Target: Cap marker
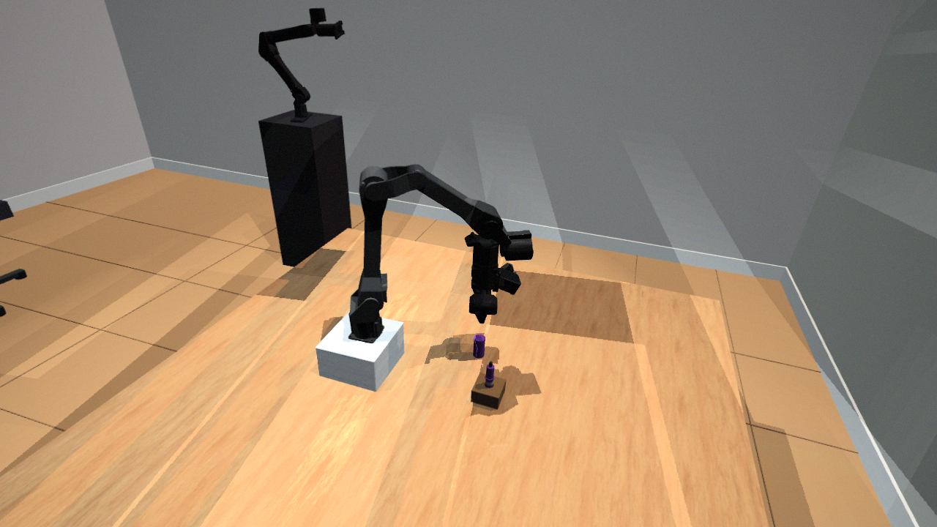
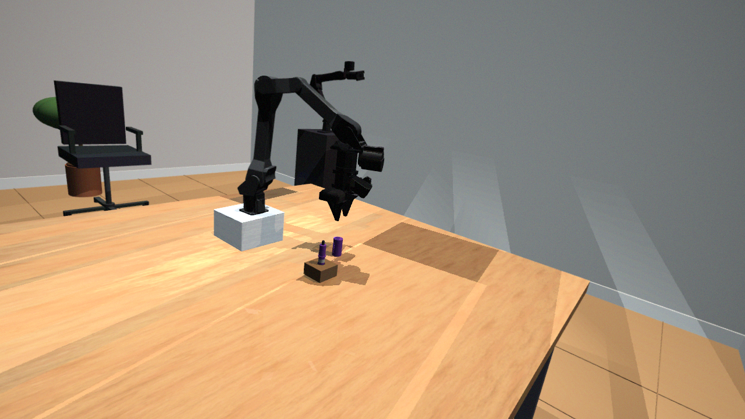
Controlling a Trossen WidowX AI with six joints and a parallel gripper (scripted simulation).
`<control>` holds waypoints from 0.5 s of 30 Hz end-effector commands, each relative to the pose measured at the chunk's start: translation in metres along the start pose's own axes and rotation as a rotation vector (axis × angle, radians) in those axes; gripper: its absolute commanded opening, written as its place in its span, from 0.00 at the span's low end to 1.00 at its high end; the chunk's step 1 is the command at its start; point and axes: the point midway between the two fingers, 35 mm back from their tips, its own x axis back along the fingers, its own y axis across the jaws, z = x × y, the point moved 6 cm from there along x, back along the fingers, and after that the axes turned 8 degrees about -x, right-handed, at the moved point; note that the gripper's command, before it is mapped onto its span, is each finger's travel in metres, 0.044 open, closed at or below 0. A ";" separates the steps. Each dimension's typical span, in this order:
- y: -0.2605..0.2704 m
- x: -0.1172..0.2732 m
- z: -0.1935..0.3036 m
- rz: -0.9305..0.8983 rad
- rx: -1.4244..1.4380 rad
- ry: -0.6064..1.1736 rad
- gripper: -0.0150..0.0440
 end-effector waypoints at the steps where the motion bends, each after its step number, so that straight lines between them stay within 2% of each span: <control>1: -0.001 0.000 0.001 0.012 0.018 0.001 0.67; 4: -0.002 -0.030 0.001 0.012 0.018 0.001 0.67; 15: -0.002 -0.048 0.001 0.012 0.018 0.001 0.67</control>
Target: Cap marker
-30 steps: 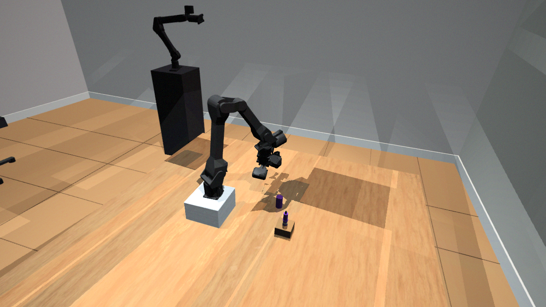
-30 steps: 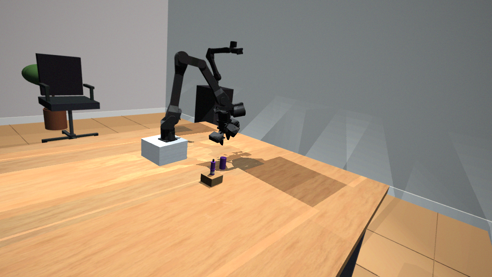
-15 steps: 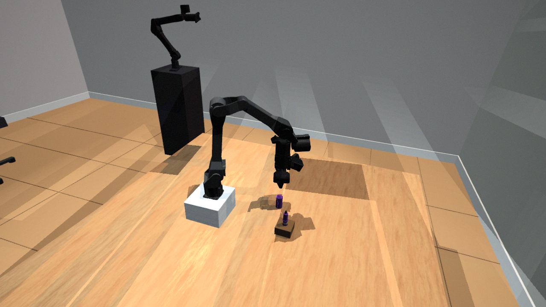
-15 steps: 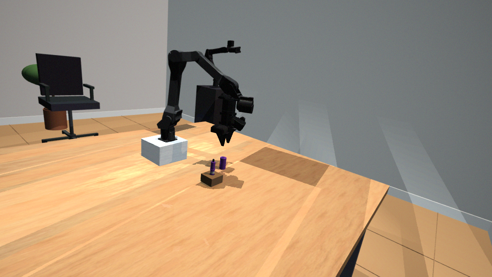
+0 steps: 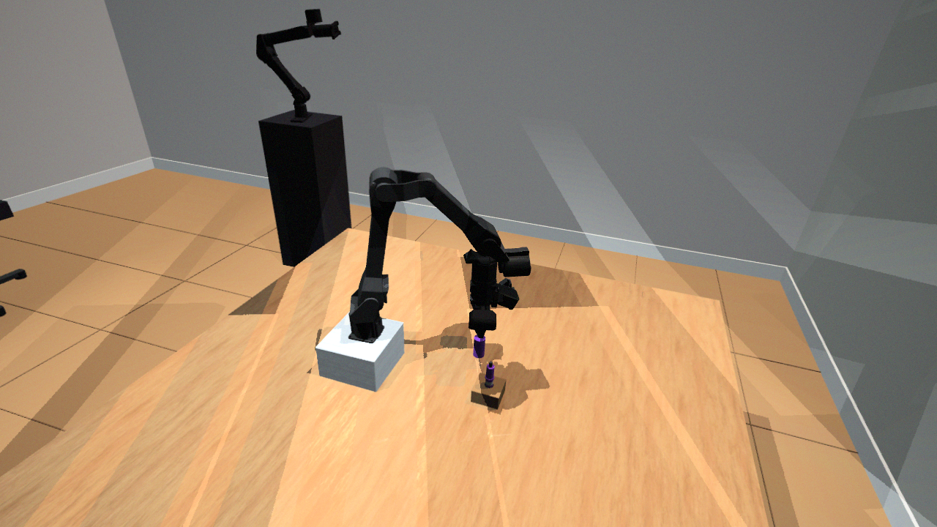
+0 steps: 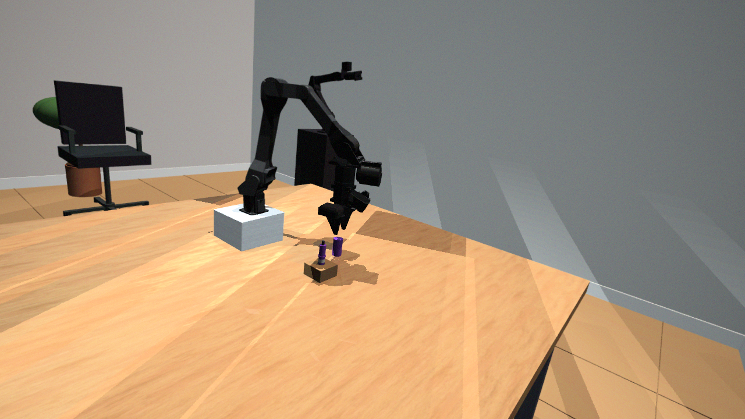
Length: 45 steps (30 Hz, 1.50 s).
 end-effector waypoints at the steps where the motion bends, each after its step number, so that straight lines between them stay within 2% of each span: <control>1: -0.001 -0.006 0.001 0.007 0.003 0.009 0.67; 36: -0.001 -0.058 0.002 0.007 0.003 0.010 0.67; 39: 0.000 -0.058 0.002 0.007 0.003 0.010 0.54; 45: 0.000 -0.058 0.002 0.007 0.003 0.010 0.47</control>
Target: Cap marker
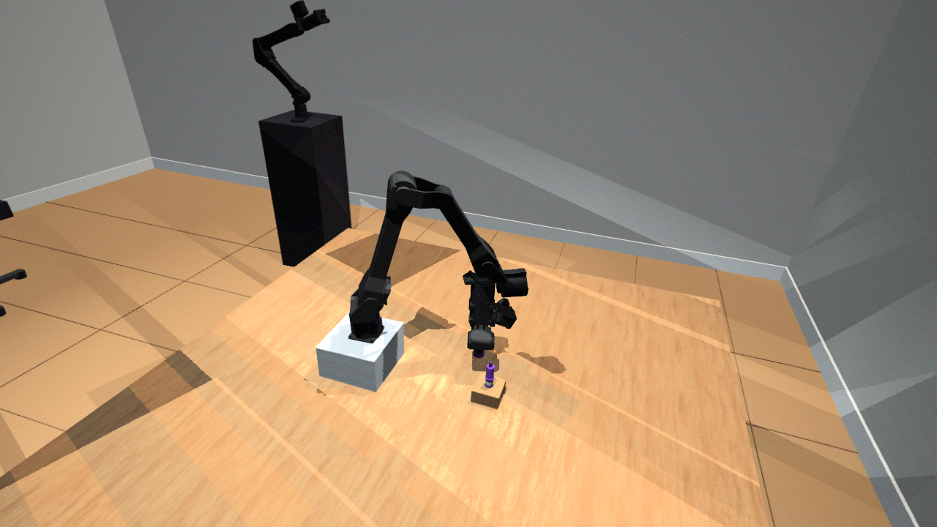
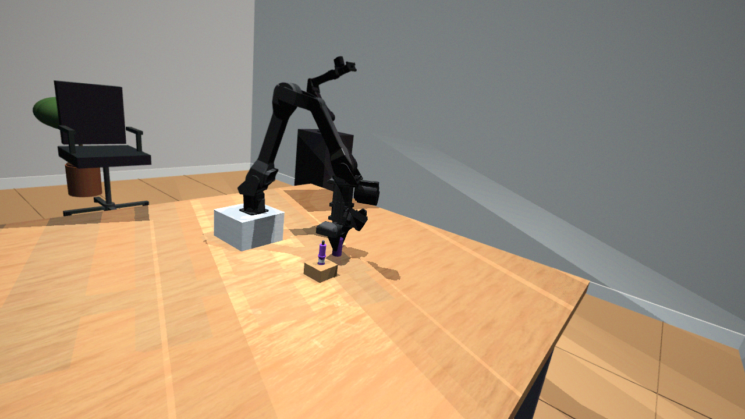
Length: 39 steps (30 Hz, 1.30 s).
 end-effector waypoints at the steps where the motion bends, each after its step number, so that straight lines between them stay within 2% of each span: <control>1: 0.000 -0.002 0.000 0.005 0.003 0.004 0.46; 4: 0.000 -0.002 0.000 0.005 0.003 0.004 0.43; 8: 0.000 0.003 -0.001 0.010 0.021 -0.012 0.25; 28: 0.001 0.058 -0.001 0.005 0.004 0.002 0.25; 39: -0.020 0.070 -0.014 0.006 0.003 0.001 0.25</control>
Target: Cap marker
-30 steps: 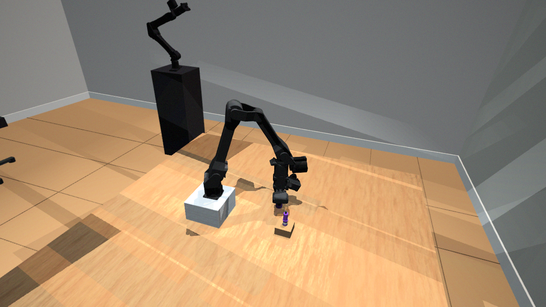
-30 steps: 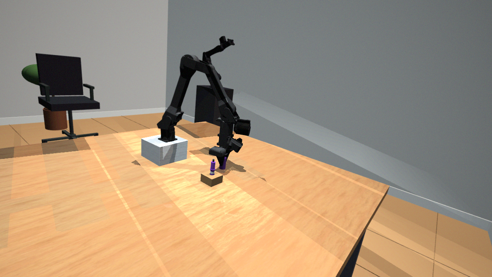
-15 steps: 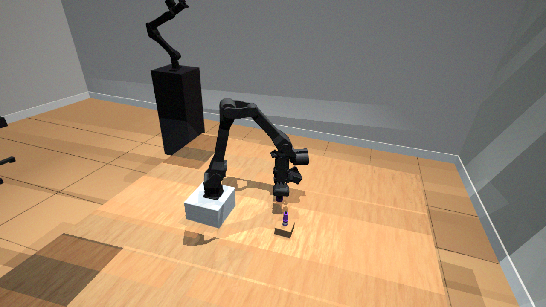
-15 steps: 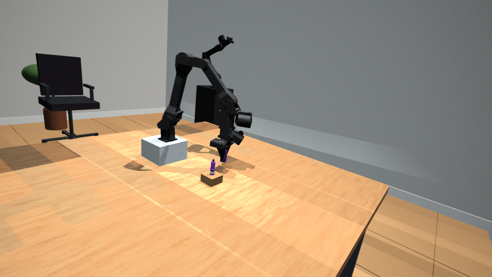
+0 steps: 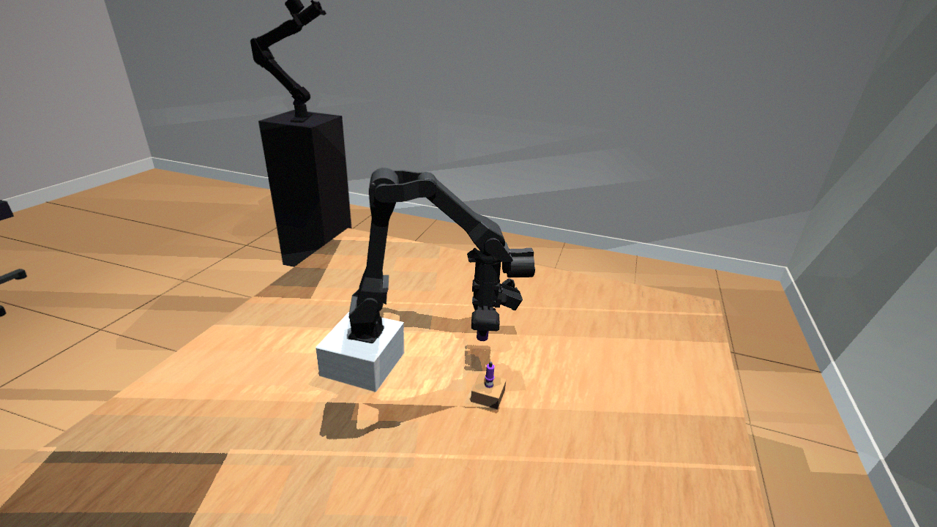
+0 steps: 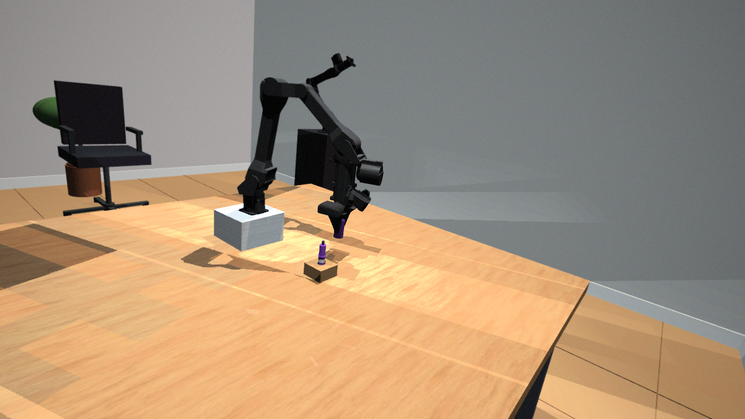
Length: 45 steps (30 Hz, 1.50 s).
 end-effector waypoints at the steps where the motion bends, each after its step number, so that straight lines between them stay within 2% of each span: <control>1: -0.010 0.006 -0.006 -0.002 -0.001 -0.007 0.25; 36: -0.124 0.054 -0.033 0.010 -0.002 -0.009 0.25; 45: -0.127 0.049 -0.033 0.011 -0.002 -0.009 0.25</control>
